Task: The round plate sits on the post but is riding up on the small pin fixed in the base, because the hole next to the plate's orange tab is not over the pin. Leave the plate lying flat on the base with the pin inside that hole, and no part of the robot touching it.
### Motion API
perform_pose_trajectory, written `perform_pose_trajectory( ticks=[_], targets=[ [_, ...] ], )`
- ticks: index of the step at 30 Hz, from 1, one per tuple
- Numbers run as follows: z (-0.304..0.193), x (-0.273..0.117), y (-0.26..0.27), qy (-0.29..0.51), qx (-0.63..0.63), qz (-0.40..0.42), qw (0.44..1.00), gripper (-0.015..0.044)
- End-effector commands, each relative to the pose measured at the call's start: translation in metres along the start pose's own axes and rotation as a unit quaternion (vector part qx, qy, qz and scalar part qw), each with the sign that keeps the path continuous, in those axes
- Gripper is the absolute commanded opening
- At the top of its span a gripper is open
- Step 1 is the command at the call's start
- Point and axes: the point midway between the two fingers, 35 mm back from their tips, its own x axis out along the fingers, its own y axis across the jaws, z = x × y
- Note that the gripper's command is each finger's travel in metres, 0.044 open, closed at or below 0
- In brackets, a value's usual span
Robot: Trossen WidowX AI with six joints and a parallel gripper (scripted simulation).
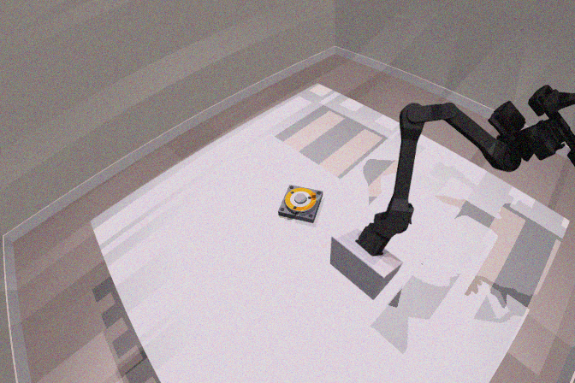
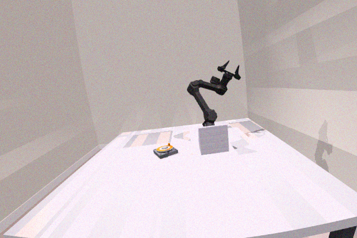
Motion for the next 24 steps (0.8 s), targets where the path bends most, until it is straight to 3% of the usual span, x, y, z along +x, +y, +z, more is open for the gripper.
perform_pose_trajectory(
  ticks=[1, 8, 10, 15, 18, 24],
  targets=[
    [-0.001, -0.001, -0.002, 0.002, -0.003, -0.005, 1.0, 0.0374],
    [-0.052, -0.073, -0.066, 0.103, -0.104, -0.174, 0.974, 0.019],
    [-0.057, -0.081, -0.068, 0.111, -0.095, -0.188, 0.971, 0.0137],
    [-0.087, -0.146, -0.087, 0.192, -0.127, -0.281, 0.932, 0.0006],
    [-0.096, -0.172, -0.091, 0.229, -0.145, -0.31, 0.911, 0.0],
    [-0.122, -0.283, -0.084, 0.389, -0.192, -0.394, 0.81, 0.0]
  ],
)
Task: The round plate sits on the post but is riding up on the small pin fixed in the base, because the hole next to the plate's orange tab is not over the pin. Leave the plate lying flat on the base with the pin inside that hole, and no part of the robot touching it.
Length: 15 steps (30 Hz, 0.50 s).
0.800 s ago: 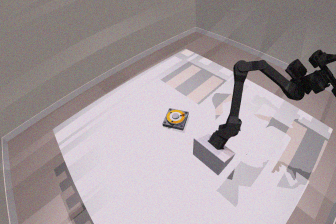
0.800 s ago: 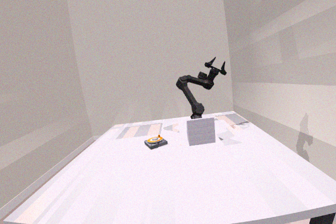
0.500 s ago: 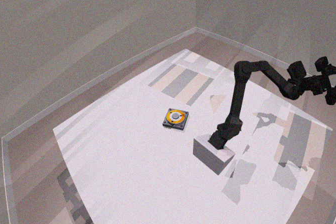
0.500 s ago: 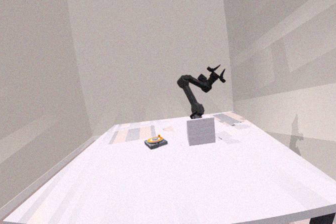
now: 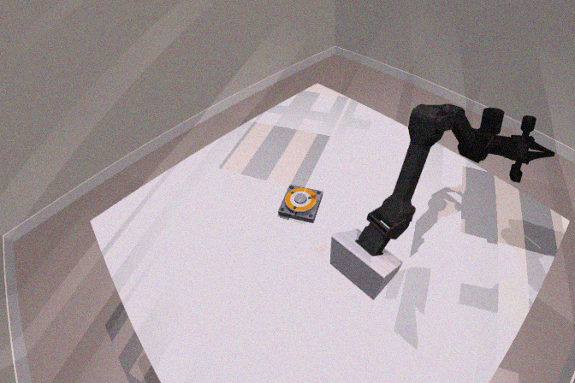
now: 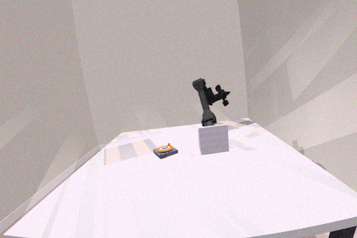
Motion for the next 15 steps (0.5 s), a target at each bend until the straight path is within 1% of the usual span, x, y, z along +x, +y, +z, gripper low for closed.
perform_pose_trajectory(
  ticks=[1, 3, 8, 10, 15],
  targets=[
    [-0.048, -0.035, -0.02, 0.093, -0.052, -0.048, 0.993, 0.0],
    [-0.066, -0.054, -0.029, 0.131, -0.08, -0.066, 0.986, 0.0],
    [-0.118, -0.131, -0.052, 0.272, -0.177, -0.108, 0.94, 0.0],
    [-0.123, -0.143, -0.054, 0.29, -0.189, -0.111, 0.931, 0.0],
    [-0.15, -0.234, -0.064, 0.424, -0.275, -0.11, 0.856, 0.0]
  ],
)
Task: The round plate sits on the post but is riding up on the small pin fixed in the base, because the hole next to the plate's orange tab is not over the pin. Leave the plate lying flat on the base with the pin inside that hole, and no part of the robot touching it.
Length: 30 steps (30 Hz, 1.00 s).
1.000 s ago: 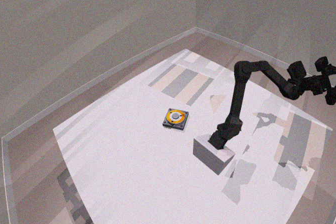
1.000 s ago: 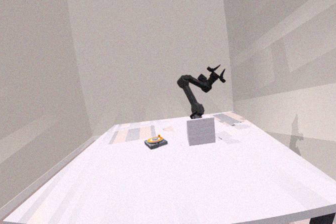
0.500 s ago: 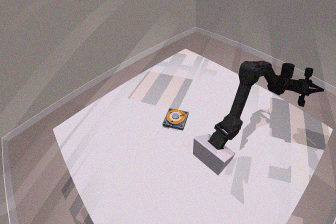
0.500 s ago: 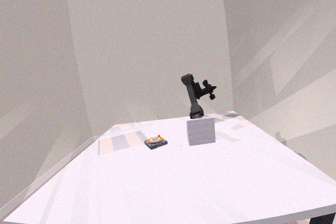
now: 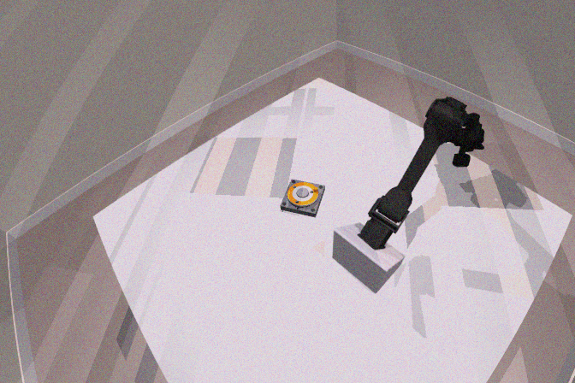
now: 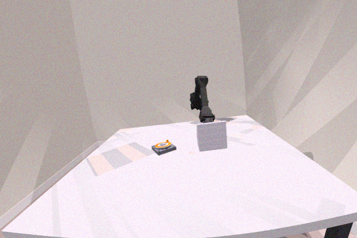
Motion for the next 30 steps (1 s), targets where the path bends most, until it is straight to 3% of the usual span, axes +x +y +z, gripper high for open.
perform_pose_trajectory(
  ticks=[1, 3, 9, 11, 17, 19, 25, 27, 30],
  targets=[
    [-0.063, -0.043, 0.0, 0.111, -0.09, 0.003, 0.99, 0.0],
    [-0.074, -0.053, 0.001, 0.133, -0.108, 0.009, 0.985, 0.0],
    [-0.145, -0.143, -0.002, 0.292, -0.252, 0.057, 0.921, 0.0],
    [-0.151, -0.156, -0.004, 0.308, -0.273, 0.068, 0.909, 0.0],
    [-0.191, -0.259, -0.031, 0.421, -0.422, 0.145, 0.79, 0.0],
    [-0.192, -0.265, -0.032, 0.425, -0.442, 0.158, 0.774, 0.0],
    [-0.201, -0.363, -0.084, 0.489, -0.586, 0.241, 0.6, 0.0],
    [-0.2, -0.375, -0.093, 0.494, -0.603, 0.252, 0.574, 0.0],
    [-0.188, -0.423, -0.133, 0.502, -0.672, 0.296, 0.457, 0.0]
  ],
)
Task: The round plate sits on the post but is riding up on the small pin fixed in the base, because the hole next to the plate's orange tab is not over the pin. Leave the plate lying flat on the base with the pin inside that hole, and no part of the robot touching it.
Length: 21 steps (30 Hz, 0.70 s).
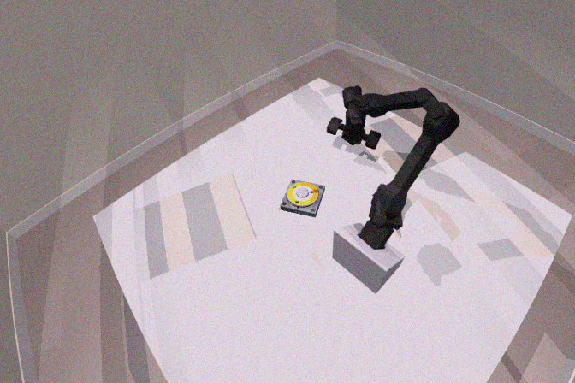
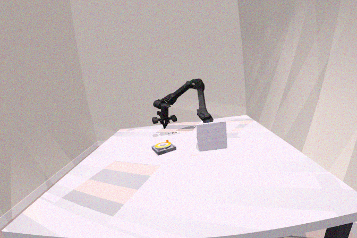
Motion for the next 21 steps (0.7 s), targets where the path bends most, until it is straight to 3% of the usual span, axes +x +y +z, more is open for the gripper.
perform_pose_trajectory(
  ticks=[1, 6, 11, 14, 21],
  targets=[
    [-0.062, -0.021, 0.036, 0.061, -0.157, 0.032, 0.985, 0.0],
    [-0.12, -0.045, 0.053, 0.107, -0.31, 0.051, 0.943, 0.0],
    [-0.197, -0.088, 0.051, 0.151, -0.54, 0.057, 0.826, 0.0],
    [-0.205, -0.094, 0.051, 0.155, -0.575, 0.055, 0.802, 0.0],
    [-0.204, -0.094, 0.052, 0.155, -0.575, 0.055, 0.802, 0.0]
  ],
)
